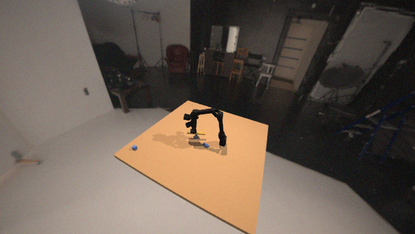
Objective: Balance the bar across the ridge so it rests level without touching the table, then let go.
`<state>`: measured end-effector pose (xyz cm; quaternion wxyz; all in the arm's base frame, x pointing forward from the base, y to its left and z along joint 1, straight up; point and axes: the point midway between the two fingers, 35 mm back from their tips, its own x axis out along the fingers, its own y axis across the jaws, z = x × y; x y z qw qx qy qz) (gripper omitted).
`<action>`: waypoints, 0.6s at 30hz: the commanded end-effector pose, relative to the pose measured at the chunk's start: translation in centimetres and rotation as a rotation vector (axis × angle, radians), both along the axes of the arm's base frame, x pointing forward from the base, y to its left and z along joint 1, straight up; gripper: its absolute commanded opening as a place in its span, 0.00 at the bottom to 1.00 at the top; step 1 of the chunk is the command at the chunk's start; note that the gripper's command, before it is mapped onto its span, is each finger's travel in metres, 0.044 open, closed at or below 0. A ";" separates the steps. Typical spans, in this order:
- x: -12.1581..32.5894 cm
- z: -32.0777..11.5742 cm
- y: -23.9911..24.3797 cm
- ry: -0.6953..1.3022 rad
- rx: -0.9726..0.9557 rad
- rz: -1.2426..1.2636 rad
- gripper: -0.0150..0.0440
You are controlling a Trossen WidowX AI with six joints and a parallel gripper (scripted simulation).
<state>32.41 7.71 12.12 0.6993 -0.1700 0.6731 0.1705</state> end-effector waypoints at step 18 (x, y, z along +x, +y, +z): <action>-0.1 -0.4 0.0 0.005 -0.002 -0.003 0.25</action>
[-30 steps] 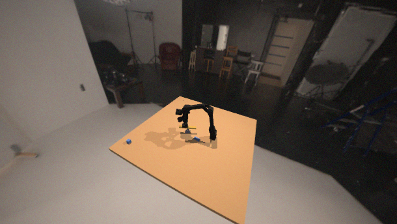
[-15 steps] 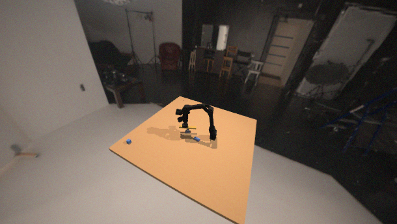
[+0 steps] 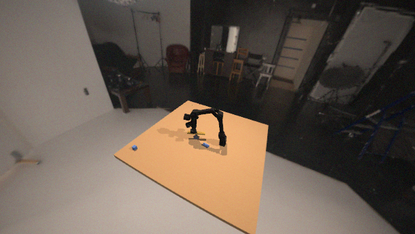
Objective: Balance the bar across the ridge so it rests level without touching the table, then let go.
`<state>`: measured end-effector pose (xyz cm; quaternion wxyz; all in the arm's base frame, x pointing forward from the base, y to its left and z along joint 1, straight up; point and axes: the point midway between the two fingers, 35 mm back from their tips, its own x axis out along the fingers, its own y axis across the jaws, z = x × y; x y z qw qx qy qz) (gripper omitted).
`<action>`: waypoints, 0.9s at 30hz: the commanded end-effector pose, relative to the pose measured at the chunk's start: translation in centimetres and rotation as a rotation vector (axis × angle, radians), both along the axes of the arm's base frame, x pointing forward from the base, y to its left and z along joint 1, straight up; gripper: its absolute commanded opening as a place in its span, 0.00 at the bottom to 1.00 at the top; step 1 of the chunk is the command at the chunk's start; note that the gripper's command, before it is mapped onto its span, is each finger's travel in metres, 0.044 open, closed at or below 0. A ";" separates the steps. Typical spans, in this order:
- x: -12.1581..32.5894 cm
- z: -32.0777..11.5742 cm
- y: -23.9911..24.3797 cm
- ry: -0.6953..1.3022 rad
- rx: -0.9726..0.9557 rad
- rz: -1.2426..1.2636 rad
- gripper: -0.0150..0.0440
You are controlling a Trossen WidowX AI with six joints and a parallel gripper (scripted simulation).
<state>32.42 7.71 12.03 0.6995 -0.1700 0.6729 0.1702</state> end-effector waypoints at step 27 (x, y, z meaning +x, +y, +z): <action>-0.1 -0.5 0.0 0.005 -0.002 -0.002 0.25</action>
